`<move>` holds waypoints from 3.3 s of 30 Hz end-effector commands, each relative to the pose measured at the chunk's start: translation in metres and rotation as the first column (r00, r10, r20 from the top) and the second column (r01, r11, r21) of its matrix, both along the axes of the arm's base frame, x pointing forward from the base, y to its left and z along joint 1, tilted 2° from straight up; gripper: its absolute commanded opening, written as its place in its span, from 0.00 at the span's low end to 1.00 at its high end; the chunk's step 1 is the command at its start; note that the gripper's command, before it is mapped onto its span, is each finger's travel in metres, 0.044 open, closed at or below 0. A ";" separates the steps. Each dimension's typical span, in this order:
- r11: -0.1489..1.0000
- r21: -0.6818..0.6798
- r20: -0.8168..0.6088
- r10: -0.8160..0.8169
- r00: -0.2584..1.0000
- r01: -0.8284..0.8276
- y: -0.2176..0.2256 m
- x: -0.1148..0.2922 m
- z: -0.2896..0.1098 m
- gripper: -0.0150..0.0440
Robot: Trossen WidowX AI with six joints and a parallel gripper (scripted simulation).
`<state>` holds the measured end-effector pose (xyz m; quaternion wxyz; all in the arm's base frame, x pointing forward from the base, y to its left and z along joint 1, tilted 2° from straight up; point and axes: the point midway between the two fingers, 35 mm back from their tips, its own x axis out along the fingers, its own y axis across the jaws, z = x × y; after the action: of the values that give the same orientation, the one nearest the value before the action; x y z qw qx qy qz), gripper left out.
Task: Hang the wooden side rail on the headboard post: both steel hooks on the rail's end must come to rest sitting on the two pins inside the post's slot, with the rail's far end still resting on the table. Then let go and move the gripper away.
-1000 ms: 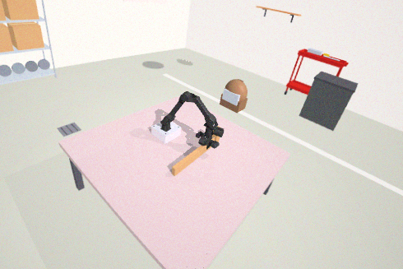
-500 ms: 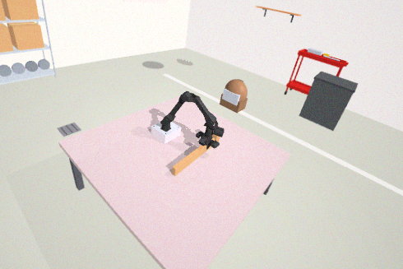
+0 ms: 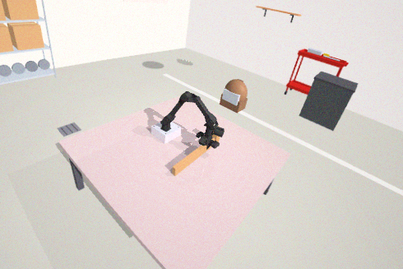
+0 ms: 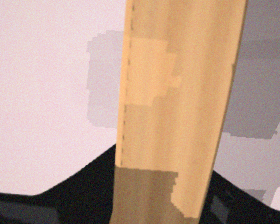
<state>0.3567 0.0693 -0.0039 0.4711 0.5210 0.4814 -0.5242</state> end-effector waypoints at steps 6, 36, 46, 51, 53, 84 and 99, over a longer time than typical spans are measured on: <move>1.000 0.003 0.010 -0.002 1.000 0.002 0.002 0.002 0.004 0.25; 1.000 0.003 0.010 -0.002 1.000 0.002 0.002 0.002 -0.001 0.25; 1.000 0.003 0.010 -0.002 1.000 0.002 0.002 0.002 -0.002 0.25; 1.000 0.003 0.010 -0.002 1.000 0.002 0.002 0.002 -0.003 0.25; 1.000 0.003 0.010 -0.002 1.000 0.002 0.002 0.002 -0.004 0.25; 1.000 0.003 0.010 -0.002 1.000 0.002 0.002 0.002 -0.009 0.25; 1.000 0.003 0.010 -0.002 1.000 0.002 0.002 0.002 -0.011 0.25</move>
<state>0.3571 0.0709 -0.0143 0.4712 0.5227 0.4794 -0.5244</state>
